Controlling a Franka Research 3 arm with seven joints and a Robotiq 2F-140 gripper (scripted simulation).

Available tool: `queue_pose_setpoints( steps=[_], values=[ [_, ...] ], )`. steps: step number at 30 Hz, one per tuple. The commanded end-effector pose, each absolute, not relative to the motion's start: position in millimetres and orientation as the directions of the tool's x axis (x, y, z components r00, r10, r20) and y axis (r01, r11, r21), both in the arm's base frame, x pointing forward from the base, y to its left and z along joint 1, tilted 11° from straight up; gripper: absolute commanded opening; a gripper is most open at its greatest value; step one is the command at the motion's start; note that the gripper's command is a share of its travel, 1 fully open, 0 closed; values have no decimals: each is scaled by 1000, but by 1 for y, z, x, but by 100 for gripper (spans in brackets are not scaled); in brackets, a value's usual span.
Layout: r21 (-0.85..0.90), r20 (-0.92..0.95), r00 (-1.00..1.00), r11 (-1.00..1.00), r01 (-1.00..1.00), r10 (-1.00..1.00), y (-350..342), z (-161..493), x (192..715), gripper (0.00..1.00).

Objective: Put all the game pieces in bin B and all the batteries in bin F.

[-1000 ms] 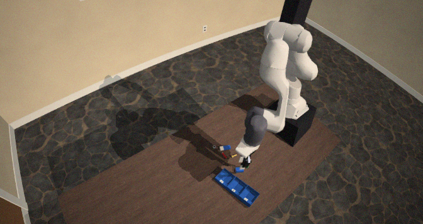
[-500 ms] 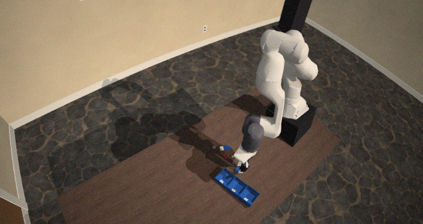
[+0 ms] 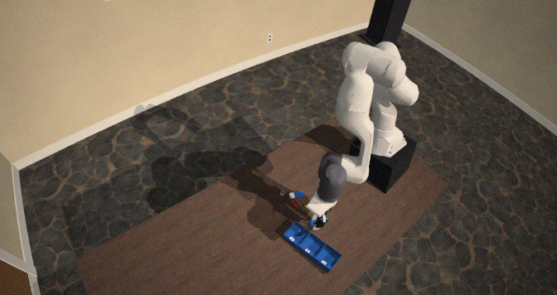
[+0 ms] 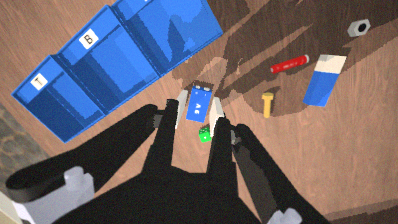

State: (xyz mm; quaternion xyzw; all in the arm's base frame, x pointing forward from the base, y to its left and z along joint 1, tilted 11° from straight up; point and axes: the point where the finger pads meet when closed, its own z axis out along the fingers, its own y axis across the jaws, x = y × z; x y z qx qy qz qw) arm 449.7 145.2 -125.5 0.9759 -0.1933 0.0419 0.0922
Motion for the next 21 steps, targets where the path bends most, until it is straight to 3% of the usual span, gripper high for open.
queue_pose_setpoints(
  steps=[1,9,10,21],
  values=[
    [155,124,919,-908,-390,-373,147,-126,453,25],
    [155,124,919,-908,-390,-373,146,-125,452,25],
    [155,124,919,-908,-390,-373,146,-125,452,13],
    [155,124,919,-908,-390,-373,146,-125,452,13]
  ],
)
